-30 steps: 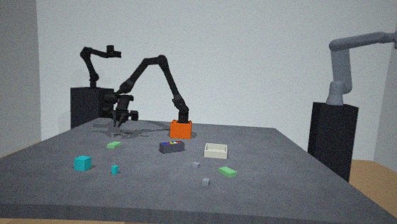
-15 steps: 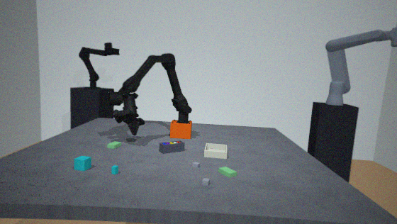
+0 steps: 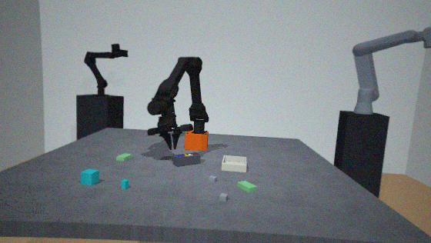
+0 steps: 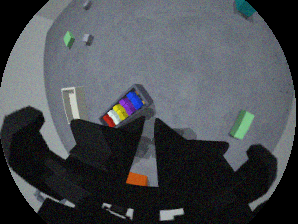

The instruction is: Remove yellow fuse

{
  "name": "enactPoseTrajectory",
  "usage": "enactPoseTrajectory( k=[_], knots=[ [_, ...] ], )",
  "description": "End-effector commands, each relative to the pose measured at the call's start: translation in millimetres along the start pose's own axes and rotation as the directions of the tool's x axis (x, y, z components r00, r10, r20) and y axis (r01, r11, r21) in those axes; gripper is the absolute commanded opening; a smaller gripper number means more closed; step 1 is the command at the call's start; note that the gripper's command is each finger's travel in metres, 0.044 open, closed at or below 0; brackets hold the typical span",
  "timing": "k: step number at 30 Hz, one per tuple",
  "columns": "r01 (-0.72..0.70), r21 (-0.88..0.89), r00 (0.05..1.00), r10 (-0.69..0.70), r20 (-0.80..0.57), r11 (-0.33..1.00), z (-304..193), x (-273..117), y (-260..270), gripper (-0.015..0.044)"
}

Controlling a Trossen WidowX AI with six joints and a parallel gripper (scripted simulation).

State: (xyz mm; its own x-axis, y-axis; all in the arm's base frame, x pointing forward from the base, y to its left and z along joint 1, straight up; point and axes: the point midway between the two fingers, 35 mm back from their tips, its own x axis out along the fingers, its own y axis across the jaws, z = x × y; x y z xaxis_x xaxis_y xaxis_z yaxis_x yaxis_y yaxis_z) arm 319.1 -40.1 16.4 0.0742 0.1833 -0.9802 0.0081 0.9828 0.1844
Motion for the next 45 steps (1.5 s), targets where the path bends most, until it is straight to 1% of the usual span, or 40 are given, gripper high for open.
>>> enactPoseTrajectory(
  k=[1,3,15,45],
  knots=[
    [0.092,-0.684,0.984,-0.17,-0.047,0.724,-5.6,-3.4,62.2,0.0069],
    [0.092,-0.729,0.982,-0.185,-0.047,0.678,-6.7,-3.6,67.4,0.0069],
    [0.092,-0.729,0.982,-0.184,-0.048,0.678,-10.0,-1.6,69.9,0.0069],
    [0.092,-0.729,0.982,-0.184,-0.048,0.678,-11.7,26.7,64.1,0.0069]
  ],
)
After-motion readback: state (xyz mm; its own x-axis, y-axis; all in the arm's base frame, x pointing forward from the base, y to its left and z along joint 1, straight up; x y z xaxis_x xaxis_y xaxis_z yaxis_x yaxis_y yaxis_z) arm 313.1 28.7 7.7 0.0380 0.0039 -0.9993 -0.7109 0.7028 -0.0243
